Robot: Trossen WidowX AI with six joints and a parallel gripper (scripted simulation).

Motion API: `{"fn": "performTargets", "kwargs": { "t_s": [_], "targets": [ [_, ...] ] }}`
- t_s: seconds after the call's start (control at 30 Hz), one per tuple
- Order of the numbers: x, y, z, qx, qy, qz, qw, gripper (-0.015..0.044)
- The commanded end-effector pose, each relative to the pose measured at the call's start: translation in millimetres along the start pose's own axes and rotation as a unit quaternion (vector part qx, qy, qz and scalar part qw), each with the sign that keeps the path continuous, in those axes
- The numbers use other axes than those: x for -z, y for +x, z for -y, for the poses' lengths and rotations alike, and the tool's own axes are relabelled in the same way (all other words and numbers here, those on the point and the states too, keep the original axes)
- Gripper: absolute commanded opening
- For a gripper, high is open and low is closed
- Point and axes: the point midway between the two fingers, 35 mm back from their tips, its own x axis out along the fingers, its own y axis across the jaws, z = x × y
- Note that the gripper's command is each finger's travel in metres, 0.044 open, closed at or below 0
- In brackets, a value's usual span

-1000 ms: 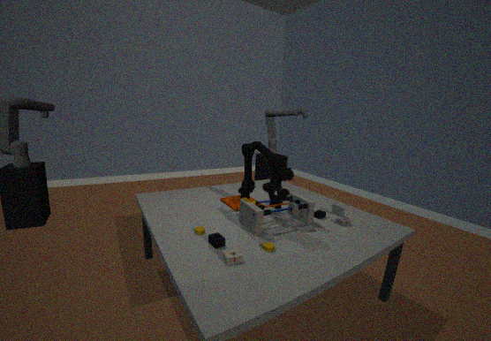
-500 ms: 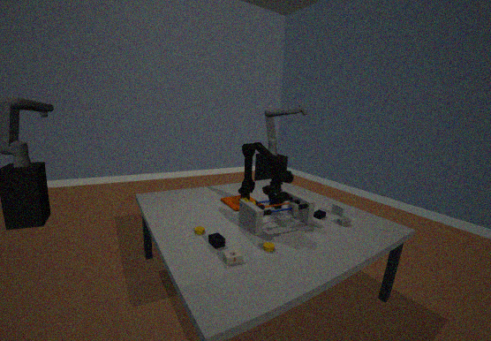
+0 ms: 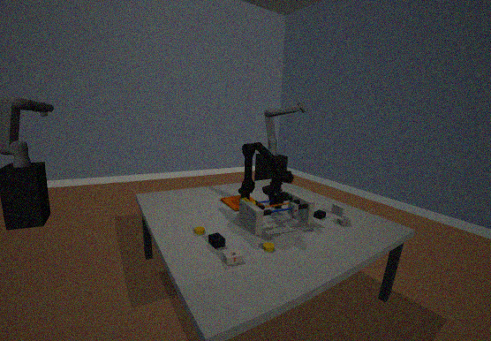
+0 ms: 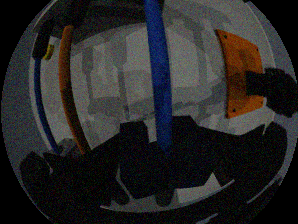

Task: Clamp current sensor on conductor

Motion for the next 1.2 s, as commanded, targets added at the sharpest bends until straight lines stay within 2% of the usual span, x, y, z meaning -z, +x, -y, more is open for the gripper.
{"fn": "performTargets", "kwargs": {
  "t_s": [0.0,0.1,0.47,1.17],
  "targets": [
    [0.1,-0.8,-0.3,-0.001,0.000,0.000,1.000,0.0307],
    [0.1,-0.8,-0.3,-0.001,0.000,0.000,1.000,0.0287],
    [0.1,-0.8,-0.3,-0.001,0.000,0.000,1.000,0.0000],
    [0.1,-0.8,-0.3,-0.001,0.000,0.000,1.000,0.0000]
  ]
}}
